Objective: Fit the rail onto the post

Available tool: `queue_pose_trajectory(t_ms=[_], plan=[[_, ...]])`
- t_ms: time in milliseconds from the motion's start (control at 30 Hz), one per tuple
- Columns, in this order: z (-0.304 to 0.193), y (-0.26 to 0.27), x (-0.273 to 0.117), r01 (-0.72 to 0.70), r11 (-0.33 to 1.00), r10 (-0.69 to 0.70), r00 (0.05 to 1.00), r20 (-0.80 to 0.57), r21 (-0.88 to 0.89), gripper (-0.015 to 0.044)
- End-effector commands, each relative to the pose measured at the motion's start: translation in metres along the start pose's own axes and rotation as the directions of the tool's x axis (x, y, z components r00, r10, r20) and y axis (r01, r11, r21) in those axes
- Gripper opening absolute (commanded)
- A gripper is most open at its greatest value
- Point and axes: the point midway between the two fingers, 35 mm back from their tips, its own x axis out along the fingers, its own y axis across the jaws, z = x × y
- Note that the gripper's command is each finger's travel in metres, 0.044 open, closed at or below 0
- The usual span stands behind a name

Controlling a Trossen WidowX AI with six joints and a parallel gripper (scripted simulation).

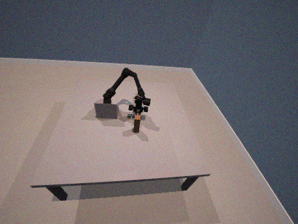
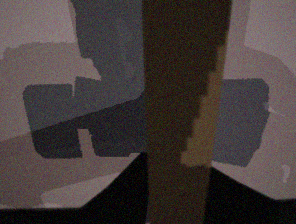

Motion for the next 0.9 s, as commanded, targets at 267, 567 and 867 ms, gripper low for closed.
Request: queue_pose_trajectory(t_ms=[267,567,867], plan=[[0.001,-0.005,-0.01,0.015,1.0,-0.015,1.0,0.01,-0.001,0.0],[0.001,-0.004,-0.015,0.015,1.0,-0.015,1.0,0.009,-0.001,0.0],[0.0,-0.004,-0.019,0.015,1.0,-0.015,1.0,0.009,-0.001,0.0]])
